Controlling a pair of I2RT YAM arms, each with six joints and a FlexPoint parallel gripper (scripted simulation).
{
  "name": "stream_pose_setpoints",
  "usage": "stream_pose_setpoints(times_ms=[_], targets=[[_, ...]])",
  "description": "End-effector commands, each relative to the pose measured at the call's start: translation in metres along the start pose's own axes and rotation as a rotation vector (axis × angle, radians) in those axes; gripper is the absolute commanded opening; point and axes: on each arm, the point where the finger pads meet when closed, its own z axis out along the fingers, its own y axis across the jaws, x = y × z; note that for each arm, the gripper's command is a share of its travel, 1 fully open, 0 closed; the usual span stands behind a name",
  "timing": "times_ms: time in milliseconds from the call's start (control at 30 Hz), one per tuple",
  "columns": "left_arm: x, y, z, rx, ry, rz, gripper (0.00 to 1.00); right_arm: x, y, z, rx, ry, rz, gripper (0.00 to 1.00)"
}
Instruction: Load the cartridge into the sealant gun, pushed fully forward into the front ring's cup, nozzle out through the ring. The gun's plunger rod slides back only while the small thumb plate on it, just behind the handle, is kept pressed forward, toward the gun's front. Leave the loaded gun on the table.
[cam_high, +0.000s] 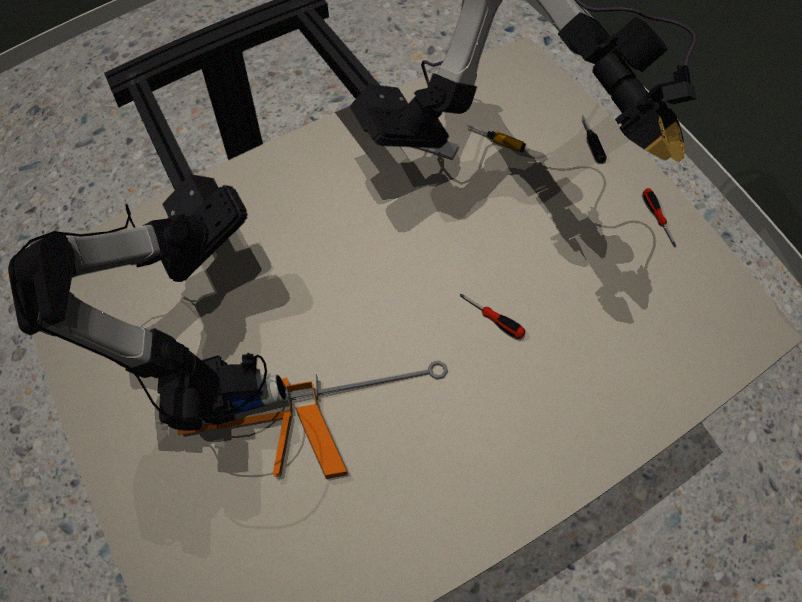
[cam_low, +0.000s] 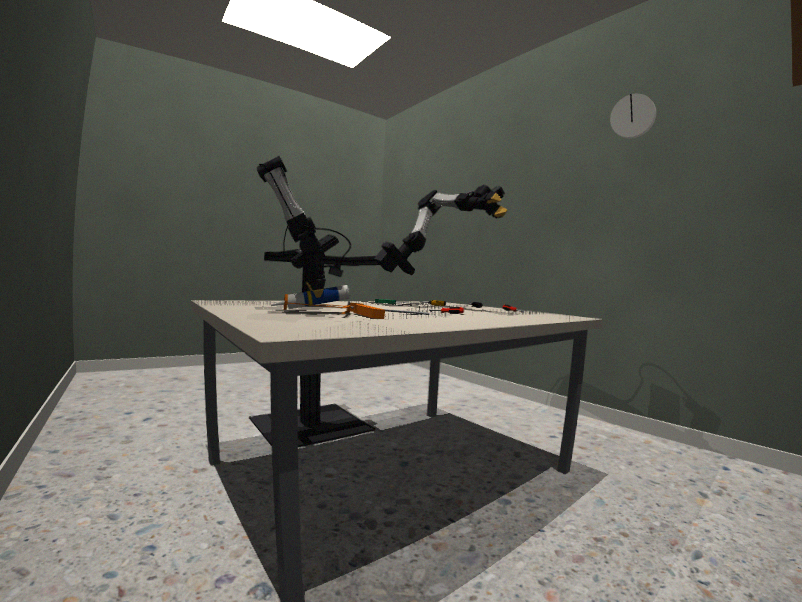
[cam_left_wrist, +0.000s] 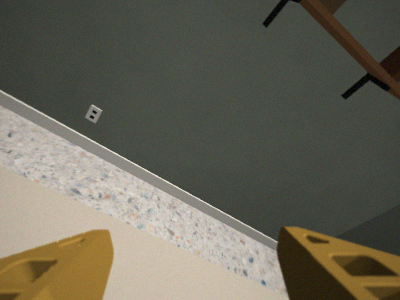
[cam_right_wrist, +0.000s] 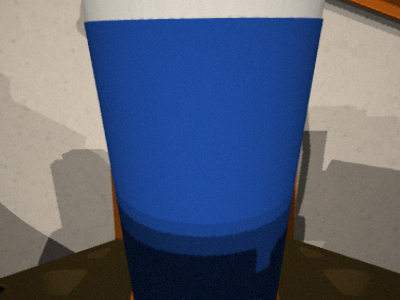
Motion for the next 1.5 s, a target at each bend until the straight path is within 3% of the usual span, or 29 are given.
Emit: stream_pose_setpoints(times_ms=[0,433,1067,1300,1467], targets=[[0.006,-0.005,0.003,0.006,0.017,0.007,0.68,0.004,-0.010,-0.007,0.028,-0.016,0.006,0.00],[0.006,-0.005,0.003,0.006,0.017,0.007,0.68,-0.004,-0.004,0.004,0.015,0.061,-0.010,0.00],[0.006,-0.005,0.003,0.006,0.017,0.007,0.68,-0.002,-0.007,-0.004,0.024,0.026,-0.008,0.00],[0.006,-0.005,0.003,0.006,0.017,0.007,0.68,-0.002,-0.005,0.008,0.018,0.108,-0.012,0.00],[0.006,-0.005,0.003,0.006,0.017,0.007,0.68,-0.005,-0.006,0.006,0.020,0.089,-0.017,0.00]])
